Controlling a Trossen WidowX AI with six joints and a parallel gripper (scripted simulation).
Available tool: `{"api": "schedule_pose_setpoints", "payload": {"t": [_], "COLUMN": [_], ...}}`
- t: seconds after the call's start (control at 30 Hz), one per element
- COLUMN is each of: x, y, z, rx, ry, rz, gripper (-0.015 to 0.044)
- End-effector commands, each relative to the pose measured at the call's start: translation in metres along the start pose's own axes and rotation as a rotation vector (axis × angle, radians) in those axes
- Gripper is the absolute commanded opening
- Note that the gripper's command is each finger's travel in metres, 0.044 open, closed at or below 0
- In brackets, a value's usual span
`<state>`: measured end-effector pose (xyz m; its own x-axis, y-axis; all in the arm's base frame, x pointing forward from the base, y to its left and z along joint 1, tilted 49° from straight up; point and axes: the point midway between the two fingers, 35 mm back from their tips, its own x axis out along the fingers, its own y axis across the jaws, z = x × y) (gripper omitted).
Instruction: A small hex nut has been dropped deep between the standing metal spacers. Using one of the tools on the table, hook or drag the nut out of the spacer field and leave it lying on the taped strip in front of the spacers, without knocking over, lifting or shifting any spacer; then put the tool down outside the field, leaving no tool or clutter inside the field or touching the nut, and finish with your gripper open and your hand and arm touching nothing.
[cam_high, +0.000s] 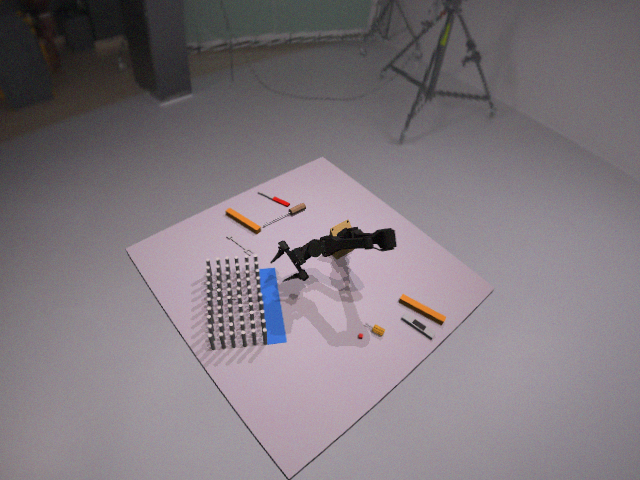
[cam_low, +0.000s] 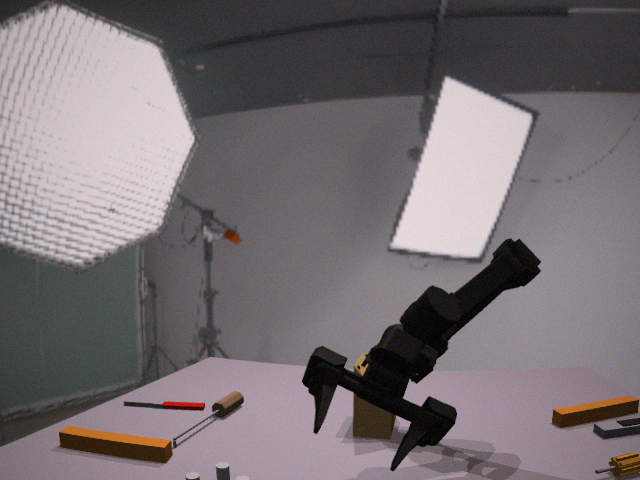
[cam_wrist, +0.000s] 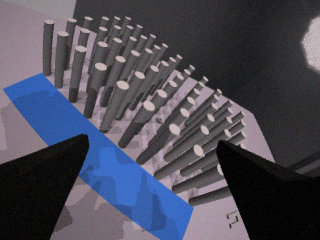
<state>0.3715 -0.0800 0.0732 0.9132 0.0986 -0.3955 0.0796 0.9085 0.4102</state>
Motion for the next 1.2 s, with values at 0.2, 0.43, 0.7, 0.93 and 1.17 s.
{"api": "schedule_pose_setpoints", "payload": {"t": [0.2, 0.43, 0.7, 0.93, 1.17], "x": [-0.002, -0.011, -0.033, -0.075, -0.131], "y": [-0.025, -0.109, -0.185, -0.256, -0.305], "z": [-0.003, -0.023, -0.056, -0.115, -0.184], "rx": [-0.019, -0.008, -0.046, -0.030, -0.030], "ry": [0.023, 0.137, 0.297, 0.522, 0.788], "rz": [-0.059, -0.247, -0.401, -0.547, -0.531], "gripper": [0.0440, 0.0440, 0.0440, 0.0440, 0.0440]}}
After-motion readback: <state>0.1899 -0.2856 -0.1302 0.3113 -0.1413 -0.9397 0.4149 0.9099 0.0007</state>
